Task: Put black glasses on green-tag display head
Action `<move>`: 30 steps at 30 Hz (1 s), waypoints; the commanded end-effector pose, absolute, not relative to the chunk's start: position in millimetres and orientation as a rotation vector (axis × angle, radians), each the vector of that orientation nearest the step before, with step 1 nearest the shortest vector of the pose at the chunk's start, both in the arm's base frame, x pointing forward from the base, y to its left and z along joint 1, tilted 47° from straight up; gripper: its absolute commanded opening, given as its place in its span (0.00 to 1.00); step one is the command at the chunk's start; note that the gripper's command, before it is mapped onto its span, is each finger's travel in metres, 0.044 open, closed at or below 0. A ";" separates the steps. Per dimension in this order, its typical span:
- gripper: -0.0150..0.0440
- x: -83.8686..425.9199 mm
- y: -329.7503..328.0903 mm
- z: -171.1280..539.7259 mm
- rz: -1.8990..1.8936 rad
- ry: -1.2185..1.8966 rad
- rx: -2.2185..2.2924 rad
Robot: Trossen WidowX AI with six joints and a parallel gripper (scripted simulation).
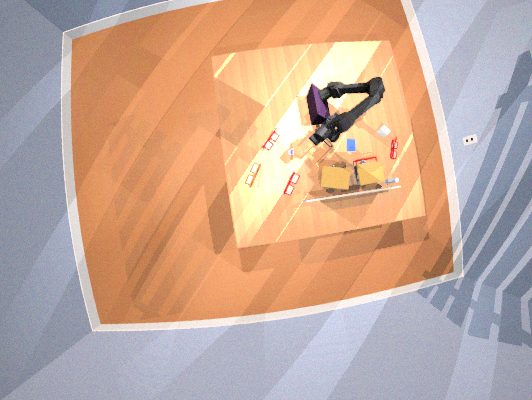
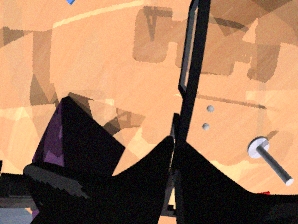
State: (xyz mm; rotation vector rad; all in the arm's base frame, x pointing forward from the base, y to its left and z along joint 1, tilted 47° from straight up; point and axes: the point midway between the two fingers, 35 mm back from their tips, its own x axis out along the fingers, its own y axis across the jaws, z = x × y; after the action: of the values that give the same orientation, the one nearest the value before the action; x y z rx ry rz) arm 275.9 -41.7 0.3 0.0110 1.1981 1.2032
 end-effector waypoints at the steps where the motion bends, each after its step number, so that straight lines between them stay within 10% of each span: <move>1: 0.25 276.3 -38.9 -1.7 1.200 1.195 0.017; 30: 0.25 275.8 -18.8 -22.6 1.198 1.195 0.016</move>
State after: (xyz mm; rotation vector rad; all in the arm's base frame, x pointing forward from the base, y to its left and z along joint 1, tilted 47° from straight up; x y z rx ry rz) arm 275.9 -21.1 -20.9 0.0072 1.1971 1.1997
